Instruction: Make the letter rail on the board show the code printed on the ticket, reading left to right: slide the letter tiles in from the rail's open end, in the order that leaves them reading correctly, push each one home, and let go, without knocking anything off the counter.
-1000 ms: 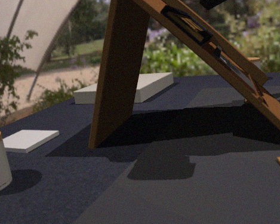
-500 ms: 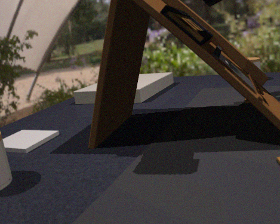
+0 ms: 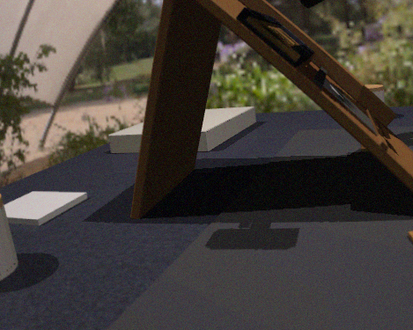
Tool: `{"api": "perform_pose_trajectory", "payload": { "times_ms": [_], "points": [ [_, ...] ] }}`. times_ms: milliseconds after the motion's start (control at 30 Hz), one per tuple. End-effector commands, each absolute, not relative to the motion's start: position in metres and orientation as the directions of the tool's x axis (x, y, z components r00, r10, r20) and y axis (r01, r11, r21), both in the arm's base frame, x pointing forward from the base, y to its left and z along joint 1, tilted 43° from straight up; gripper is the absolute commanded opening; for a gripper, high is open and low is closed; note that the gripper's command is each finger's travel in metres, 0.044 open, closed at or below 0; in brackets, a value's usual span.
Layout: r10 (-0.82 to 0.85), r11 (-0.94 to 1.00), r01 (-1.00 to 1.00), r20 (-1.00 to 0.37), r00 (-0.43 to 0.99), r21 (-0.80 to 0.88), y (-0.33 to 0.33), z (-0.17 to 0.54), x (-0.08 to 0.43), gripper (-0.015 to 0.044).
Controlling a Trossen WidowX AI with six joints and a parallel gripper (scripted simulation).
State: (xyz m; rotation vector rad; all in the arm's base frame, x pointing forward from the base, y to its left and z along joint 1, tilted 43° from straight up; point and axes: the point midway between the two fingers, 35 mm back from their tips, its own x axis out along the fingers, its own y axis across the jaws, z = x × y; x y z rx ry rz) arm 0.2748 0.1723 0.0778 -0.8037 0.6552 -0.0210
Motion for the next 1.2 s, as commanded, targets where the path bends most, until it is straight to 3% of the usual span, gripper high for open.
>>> {"api": "perform_pose_trajectory", "payload": {
  "times_ms": [0,400,700,1167],
  "points": [
    [-0.257,0.705,-0.223,-0.536,0.804,-0.673,0.172,0.078,0.275,0.0000],
    [-0.436,0.720,-0.265,-0.716,0.546,-0.641,0.201,0.062,0.294,0.0000],
    [-0.612,0.712,-0.216,-0.742,0.274,-0.668,0.207,0.059,0.294,0.0000],
    [-0.616,0.711,-0.215,-0.741,0.268,-0.669,0.206,0.057,0.295,0.0000]
  ]
}}
